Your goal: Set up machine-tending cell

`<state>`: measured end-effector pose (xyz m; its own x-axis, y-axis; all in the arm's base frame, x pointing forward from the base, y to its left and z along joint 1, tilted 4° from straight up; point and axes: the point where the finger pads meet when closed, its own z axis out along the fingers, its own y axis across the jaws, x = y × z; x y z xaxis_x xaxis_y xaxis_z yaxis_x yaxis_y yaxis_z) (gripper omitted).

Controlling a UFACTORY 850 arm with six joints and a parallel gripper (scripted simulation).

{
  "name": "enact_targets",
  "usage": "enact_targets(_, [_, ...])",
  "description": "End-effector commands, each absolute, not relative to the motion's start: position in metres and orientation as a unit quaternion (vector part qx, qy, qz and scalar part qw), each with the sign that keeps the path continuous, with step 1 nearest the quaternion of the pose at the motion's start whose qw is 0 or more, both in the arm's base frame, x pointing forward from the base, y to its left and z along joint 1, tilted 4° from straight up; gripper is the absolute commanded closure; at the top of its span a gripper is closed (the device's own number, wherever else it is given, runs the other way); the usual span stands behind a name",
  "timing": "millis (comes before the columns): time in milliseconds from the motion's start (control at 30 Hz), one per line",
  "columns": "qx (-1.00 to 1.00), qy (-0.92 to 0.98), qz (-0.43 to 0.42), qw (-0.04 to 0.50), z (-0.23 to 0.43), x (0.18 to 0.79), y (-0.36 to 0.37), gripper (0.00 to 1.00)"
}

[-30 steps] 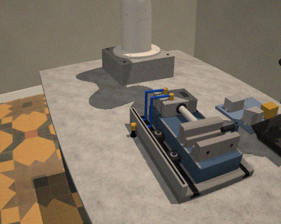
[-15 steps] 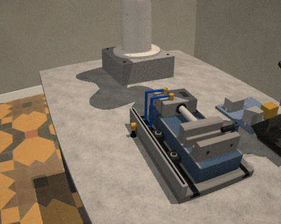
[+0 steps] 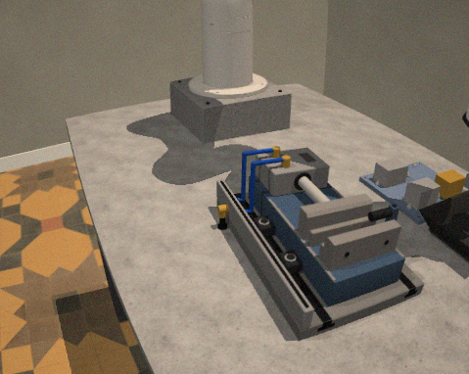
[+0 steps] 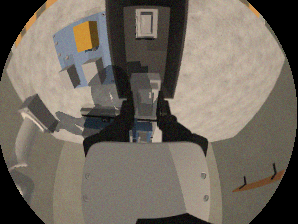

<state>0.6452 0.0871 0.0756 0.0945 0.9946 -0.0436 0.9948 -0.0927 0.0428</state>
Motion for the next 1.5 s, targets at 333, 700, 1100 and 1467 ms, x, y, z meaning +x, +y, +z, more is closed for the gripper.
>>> enact_targets(333, [0.739,0.673,-0.001,0.031,0.053,0.647,0.086,1.00])
enact_targets(700, [0.739,0.673,-0.001,0.031,0.031,0.649,0.086,1.00])
enact_targets(1100, [0.739,0.673,-0.001,0.031,0.014,0.649,0.085,1.00])
enact_targets(1467, [0.739,0.673,-0.001,0.031,0.005,0.650,0.085,1.00])
